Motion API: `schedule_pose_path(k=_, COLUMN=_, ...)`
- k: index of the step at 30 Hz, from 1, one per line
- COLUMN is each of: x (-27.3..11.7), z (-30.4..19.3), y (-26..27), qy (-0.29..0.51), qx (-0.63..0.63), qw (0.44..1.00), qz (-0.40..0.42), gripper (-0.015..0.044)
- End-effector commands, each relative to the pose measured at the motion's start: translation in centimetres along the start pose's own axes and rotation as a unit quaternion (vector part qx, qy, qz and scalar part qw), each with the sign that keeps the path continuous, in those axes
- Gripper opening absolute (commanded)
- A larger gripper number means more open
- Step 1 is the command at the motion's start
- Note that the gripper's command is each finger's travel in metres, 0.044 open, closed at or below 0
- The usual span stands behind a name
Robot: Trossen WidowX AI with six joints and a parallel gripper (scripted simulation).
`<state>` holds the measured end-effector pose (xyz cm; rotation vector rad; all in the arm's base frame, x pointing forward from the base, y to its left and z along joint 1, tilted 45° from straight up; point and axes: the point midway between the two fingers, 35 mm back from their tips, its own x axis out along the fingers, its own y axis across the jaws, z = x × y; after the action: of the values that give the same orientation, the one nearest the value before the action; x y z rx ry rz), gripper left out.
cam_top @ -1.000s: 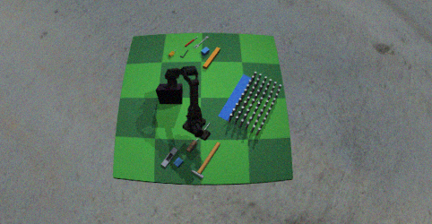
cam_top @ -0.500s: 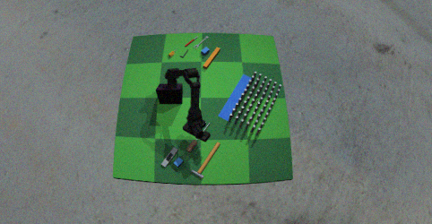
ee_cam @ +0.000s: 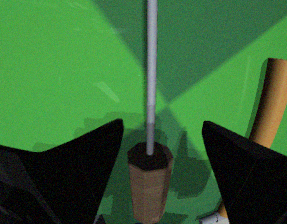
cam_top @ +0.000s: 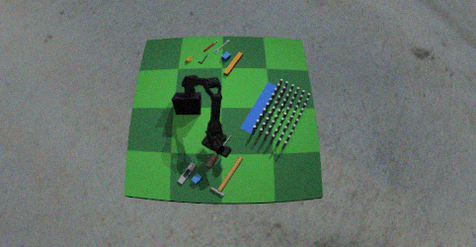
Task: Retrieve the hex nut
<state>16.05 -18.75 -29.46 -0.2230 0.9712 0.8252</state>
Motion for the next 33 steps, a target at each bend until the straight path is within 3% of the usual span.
schedule_pose_path(k=1, x=0.8, z=0.2, y=0.8, qy=-0.005, qx=0.006, qw=1.0, qz=0.007, gripper=0.028)
schedule_pose_path(k=4, x=0.8, z=0.2, y=0.8, qy=-0.005, qx=0.006, qw=1.0, qz=0.007, gripper=0.028)
schedule_pose_path(k=13, x=0.8, z=0.2, y=0.8, qy=-0.005, qx=0.006, qw=1.0, qz=0.007, gripper=0.0044)
schedule_pose_path(k=23, x=0.7, z=0.2, y=0.8, qy=-0.005, qx=0.006, qw=1.0, qz=0.007, gripper=0.0)
schedule_pose_path(k=33, x=-5.1, z=0.0, y=-0.9, qy=-0.002, qx=0.004, qw=1.0, qz=0.005, gripper=0.0)
